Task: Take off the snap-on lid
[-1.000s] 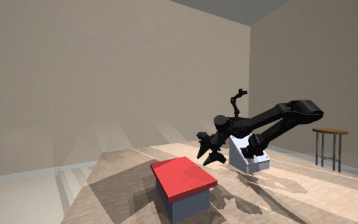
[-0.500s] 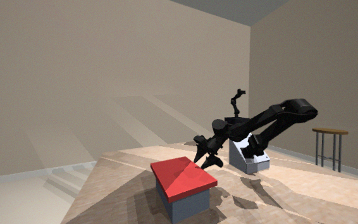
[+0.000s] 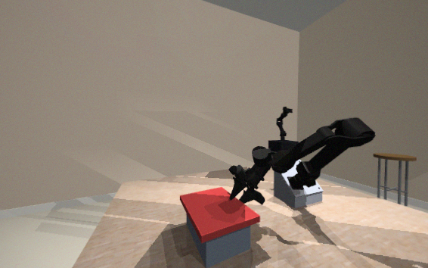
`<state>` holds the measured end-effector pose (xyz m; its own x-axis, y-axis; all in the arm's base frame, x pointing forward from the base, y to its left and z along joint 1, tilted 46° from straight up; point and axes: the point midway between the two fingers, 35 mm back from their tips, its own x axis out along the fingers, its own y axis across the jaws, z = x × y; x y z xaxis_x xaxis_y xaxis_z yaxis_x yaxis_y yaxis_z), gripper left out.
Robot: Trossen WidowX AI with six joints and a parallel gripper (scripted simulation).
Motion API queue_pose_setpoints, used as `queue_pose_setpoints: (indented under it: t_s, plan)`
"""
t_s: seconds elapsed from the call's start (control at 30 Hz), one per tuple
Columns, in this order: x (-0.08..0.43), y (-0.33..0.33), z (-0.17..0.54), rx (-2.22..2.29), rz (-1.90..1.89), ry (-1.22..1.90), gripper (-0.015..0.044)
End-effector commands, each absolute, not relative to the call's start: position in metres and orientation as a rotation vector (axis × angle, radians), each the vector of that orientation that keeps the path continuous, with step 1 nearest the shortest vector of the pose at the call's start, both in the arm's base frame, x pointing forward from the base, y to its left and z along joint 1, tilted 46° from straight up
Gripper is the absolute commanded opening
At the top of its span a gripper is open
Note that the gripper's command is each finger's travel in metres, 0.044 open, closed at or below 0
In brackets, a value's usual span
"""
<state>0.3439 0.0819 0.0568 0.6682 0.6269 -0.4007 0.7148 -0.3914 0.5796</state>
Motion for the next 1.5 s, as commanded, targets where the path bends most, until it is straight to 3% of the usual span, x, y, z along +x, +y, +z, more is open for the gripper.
queue_pose_setpoints:
  t_s: [0.0,0.2,0.37,1.47]
  plan:
    - [0.3455,0.0817,0.0569,2.132,-0.152,1.023,0.0149]
    - [0.3455,0.0817,0.0569,2.132,-0.152,1.023,0.0109]
    - [0.3455,0.0817,0.0569,2.132,-0.152,1.023,0.0]
    - [0.3444,0.0776,0.0615,2.128,-0.148,1.029,0.0]
